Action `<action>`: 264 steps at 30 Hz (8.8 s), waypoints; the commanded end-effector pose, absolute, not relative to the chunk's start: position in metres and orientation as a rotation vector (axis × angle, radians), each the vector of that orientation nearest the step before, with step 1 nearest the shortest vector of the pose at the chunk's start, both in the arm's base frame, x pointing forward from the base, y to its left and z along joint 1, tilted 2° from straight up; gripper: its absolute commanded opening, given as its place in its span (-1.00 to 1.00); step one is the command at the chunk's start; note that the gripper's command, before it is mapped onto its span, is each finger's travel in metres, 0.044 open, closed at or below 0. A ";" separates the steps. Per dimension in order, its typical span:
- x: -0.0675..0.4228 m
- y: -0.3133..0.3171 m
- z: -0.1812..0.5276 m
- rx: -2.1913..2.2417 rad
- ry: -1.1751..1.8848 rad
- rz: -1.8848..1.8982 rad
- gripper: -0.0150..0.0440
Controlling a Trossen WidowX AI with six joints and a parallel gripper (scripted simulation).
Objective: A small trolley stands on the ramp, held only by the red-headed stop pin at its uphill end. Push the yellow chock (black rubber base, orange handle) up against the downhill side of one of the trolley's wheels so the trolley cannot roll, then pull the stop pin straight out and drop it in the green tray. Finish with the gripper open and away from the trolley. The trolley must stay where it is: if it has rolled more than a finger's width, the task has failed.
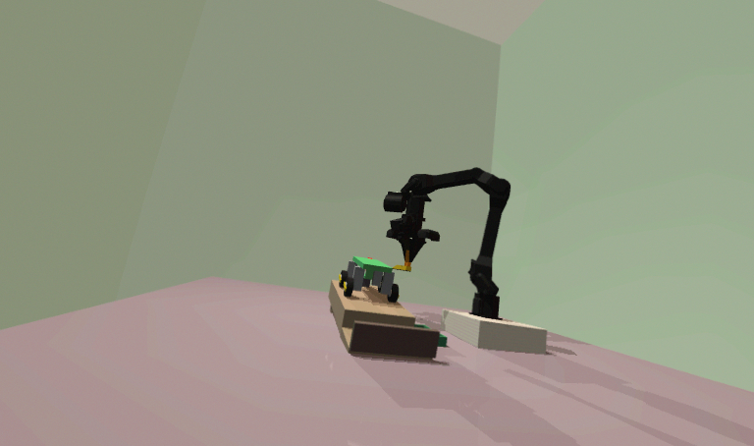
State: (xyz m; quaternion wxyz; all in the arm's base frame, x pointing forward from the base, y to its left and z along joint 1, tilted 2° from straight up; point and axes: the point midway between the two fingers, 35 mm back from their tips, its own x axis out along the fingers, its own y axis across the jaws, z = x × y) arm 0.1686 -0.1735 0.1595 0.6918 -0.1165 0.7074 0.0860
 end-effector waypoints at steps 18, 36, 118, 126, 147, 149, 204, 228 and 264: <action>0.170 -0.171 0.159 0.080 1.581 -0.148 -0.49; 0.198 -0.109 0.153 0.085 1.579 -0.143 -0.49; 0.304 0.107 0.125 0.016 1.577 -0.212 -0.49; 0.305 0.106 0.116 0.016 1.577 -0.212 -0.49; 0.305 0.100 0.064 0.016 1.577 -0.212 -0.49; 0.305 0.099 0.061 0.016 1.577 -0.212 -0.49; 0.304 0.071 0.069 0.019 1.576 -0.211 0.13; 0.304 0.079 0.121 0.013 1.581 -0.209 0.24; 0.327 -0.061 0.160 -0.916 1.544 0.502 0.15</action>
